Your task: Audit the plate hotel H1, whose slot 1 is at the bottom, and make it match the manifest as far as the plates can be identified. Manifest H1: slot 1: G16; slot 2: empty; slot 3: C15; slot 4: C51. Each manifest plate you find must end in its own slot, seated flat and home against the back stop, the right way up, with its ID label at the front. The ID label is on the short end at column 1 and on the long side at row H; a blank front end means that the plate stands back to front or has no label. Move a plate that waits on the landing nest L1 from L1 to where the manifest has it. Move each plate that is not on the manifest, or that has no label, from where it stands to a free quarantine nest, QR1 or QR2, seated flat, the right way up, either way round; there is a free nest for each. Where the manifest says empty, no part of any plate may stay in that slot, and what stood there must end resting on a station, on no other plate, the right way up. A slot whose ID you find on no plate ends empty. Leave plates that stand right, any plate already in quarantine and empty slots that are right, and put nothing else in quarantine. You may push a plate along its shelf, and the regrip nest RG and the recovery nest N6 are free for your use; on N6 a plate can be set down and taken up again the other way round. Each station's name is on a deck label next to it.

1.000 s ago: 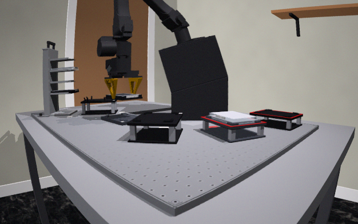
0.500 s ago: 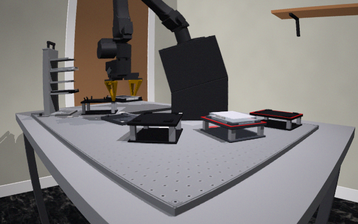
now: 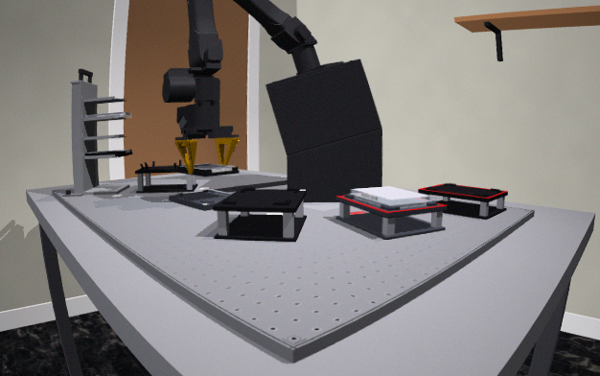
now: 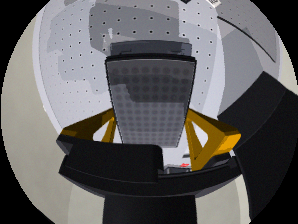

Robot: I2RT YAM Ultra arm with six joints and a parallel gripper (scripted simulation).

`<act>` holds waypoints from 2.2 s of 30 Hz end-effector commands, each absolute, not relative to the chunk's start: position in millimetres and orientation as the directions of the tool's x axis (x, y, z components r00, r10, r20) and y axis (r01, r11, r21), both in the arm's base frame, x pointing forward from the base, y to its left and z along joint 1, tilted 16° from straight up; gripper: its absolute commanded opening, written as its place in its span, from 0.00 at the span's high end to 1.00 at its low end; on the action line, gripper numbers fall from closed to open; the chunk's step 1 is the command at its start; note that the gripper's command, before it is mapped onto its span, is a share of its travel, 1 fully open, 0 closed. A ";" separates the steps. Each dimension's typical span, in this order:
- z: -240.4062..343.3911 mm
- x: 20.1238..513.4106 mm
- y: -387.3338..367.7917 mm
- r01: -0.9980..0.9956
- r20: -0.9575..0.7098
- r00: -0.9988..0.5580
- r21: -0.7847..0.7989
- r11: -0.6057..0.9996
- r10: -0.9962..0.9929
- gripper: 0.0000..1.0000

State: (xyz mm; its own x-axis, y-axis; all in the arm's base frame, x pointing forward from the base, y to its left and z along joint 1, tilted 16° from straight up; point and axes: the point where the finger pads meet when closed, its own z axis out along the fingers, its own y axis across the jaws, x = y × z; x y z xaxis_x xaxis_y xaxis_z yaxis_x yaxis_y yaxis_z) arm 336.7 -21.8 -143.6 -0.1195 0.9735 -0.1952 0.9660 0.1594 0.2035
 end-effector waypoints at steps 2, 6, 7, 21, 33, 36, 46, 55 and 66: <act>-143.9 339.4 -21.8 0.964 -0.197 -0.120 0.211 0.161 0.973 0.14; -146.5 339.9 -22.3 0.964 -0.197 -0.120 0.211 0.161 0.973 0.14; -147.1 340.1 -22.4 0.964 -0.197 -0.120 0.211 0.161 0.973 0.14; -154.8 341.8 -23.7 0.964 -0.197 -0.120 0.211 0.161 0.973 0.14; -161.2 343.4 -24.8 0.964 -0.197 -0.120 0.211 0.161 0.973 0.14; -163.1 343.8 -25.1 0.964 -0.197 -0.120 0.211 0.161 0.973 0.14; -168.3 344.8 -25.9 0.964 -0.197 -0.120 0.211 0.161 0.973 0.14; -174.0 346.3 -26.9 0.964 -0.197 -0.120 0.211 0.161 0.973 0.14; -179.8 347.6 -27.9 0.964 -0.197 -0.120 0.210 0.161 0.973 0.14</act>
